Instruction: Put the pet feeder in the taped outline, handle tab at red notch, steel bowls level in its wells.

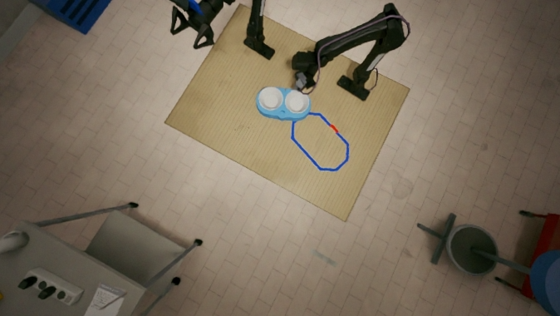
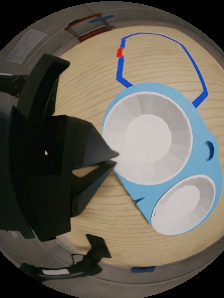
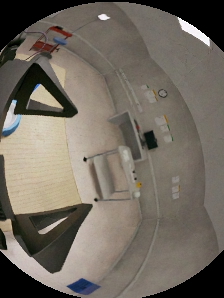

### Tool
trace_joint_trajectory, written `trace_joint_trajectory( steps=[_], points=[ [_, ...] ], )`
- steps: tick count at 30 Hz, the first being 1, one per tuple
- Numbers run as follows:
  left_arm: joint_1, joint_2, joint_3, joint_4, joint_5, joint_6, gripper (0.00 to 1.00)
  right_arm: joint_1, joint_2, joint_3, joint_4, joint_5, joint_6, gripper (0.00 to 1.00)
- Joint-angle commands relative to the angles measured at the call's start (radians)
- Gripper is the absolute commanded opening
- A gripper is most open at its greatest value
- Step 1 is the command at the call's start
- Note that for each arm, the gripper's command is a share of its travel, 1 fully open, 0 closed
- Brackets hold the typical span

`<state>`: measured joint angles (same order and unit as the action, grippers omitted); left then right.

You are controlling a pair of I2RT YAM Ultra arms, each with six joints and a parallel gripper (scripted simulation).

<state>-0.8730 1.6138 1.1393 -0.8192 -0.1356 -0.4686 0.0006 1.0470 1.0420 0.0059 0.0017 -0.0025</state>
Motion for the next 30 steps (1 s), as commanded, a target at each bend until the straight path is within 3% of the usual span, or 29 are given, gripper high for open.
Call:
trace_joint_trajectory(
  steps=[1, 4, 8, 16, 17, 23, 30],
  points=[
    [0.014, 0.011, 0.035, -0.013, -0.018, 0.002, 0.3, -0.011, 0.02, 0.044, -0.013, -0.015, 0.015, 1.0],
    [0.013, -0.004, 0.034, -0.011, -0.019, 0.004, 0.3, 0.004, -0.039, 0.05, 0.032, -0.007, -0.007, 1.0],
    [0.018, 0.003, 0.028, 0.014, -0.02, 0.006, 0.3, 0.004, 0.021, 0.053, 0.031, -0.007, -0.007, 1.0],
    [0.017, 0.004, -0.008, 0.011, -0.02, 0.01, 0.3, 0.004, -0.026, 0.052, 0.031, -0.007, -0.007, 1.0],
    [0.028, 0.03, 0.041, 0.022, -0.017, 0.031, 0.3, 0.004, -0.026, 0.052, 0.031, -0.007, -0.007, 1.0],
    [0.05, 0.058, 0.081, -0.022, 0.034, 0.146, 0.3, 0.004, -0.026, 0.052, 0.031, -0.007, -0.007, 1.0],
    [0.155, 0.185, 0.25, -0.055, 0.128, 0.503, 0.3, 0.004, -0.026, 0.052, 0.031, -0.007, -0.007, 1.0]
  ],
)
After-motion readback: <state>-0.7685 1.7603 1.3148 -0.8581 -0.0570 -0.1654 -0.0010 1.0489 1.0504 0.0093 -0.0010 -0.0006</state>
